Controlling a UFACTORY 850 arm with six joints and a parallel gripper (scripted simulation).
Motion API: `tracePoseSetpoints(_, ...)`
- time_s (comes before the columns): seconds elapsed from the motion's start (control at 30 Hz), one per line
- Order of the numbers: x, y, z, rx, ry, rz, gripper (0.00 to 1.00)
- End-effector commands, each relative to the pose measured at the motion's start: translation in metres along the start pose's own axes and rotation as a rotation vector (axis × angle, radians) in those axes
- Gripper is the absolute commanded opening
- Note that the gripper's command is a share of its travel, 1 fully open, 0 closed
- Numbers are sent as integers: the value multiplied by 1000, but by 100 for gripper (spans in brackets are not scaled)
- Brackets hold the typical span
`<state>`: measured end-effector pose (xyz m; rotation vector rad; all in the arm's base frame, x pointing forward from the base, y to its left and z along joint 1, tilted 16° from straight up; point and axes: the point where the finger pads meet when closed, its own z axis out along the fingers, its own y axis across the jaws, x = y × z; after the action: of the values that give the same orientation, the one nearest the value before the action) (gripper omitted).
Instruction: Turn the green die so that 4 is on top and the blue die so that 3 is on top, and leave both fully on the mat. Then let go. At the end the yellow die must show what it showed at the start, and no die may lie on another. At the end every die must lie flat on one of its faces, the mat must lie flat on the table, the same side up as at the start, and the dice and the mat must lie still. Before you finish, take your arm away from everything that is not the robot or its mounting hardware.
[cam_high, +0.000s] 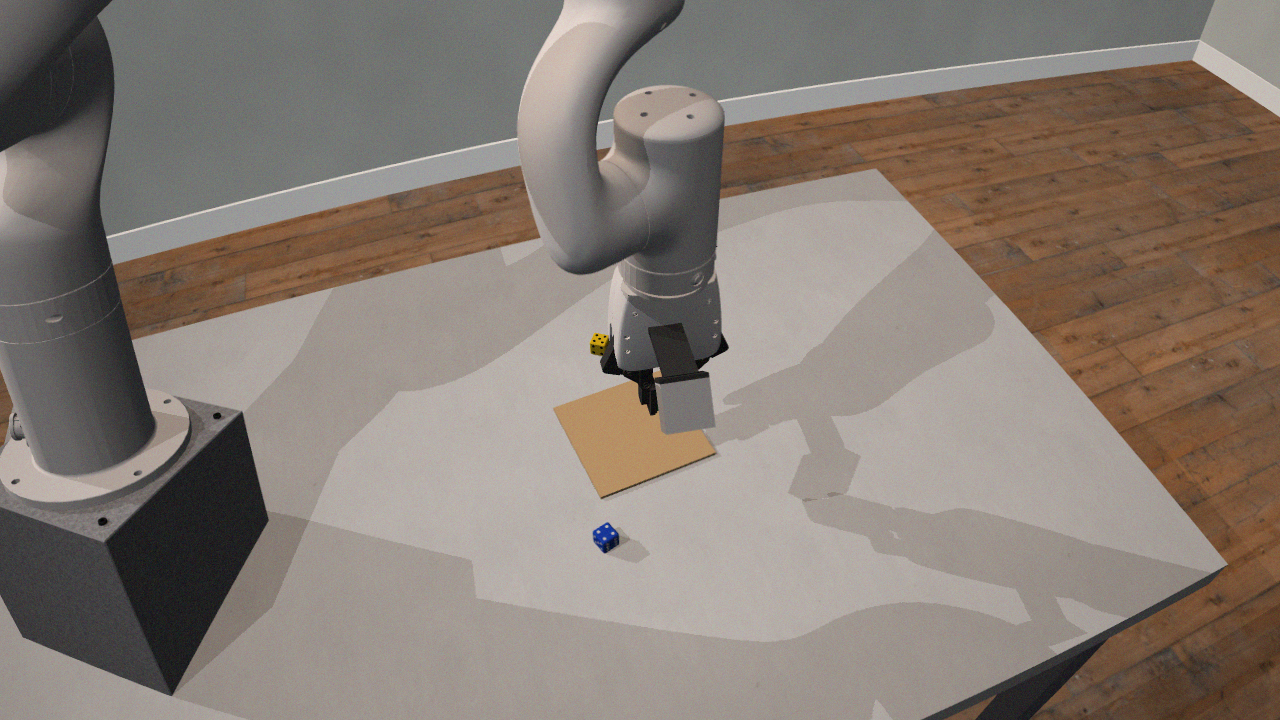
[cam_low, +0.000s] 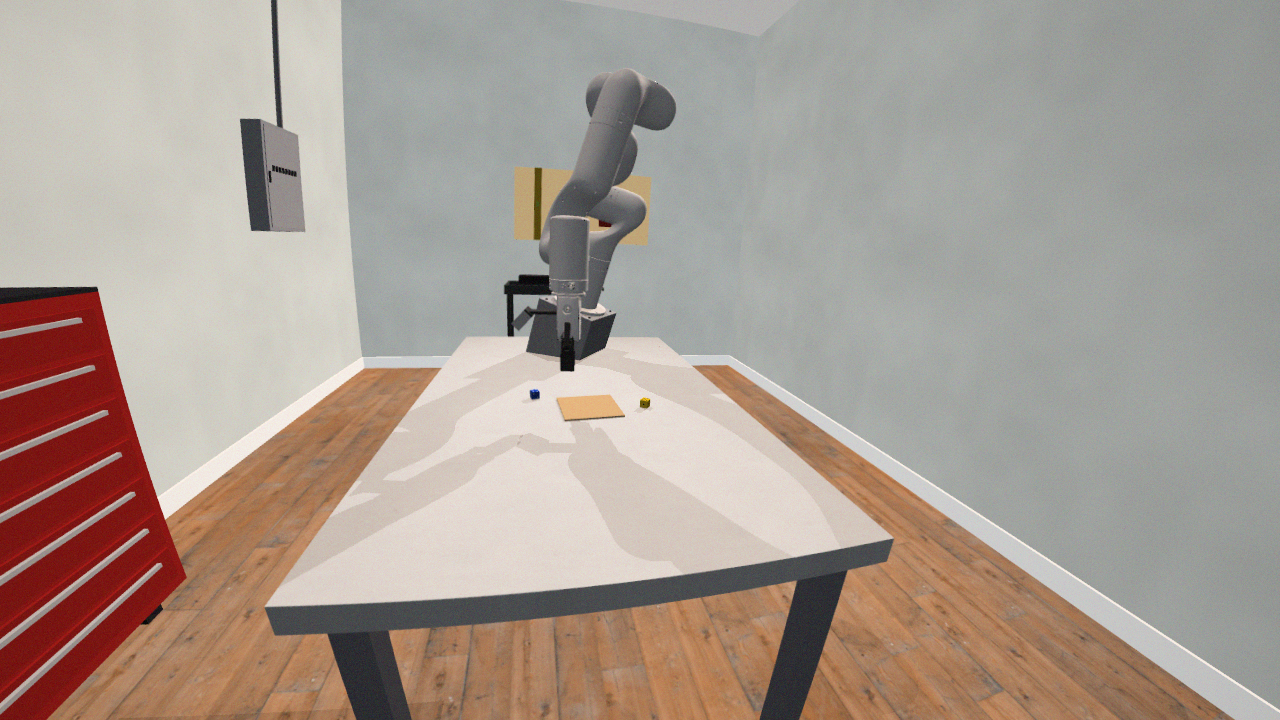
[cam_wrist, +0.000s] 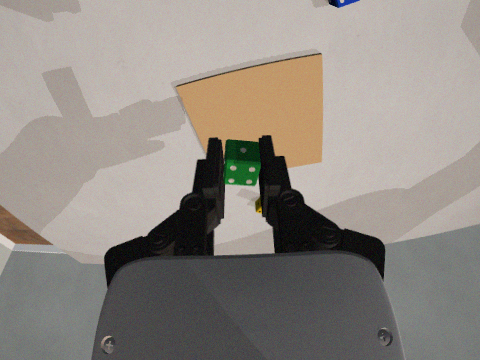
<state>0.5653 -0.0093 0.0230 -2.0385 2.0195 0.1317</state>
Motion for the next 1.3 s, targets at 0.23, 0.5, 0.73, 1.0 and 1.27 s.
tracePoseSetpoints(0.23, -54, -7, -2, 3, 1, -63, 15)
tracePoseSetpoints(0.5, -54, -7, -2, 3, 1, -63, 15)
tracePoseSetpoints(0.73, -54, -7, 4, 1, 1, -63, 15)
tracePoseSetpoints(1.0, -54, -8, 32, 1, 1, -63, 15)
tracePoseSetpoints(1.27, -54, -9, 64, 1, 1, -63, 15)
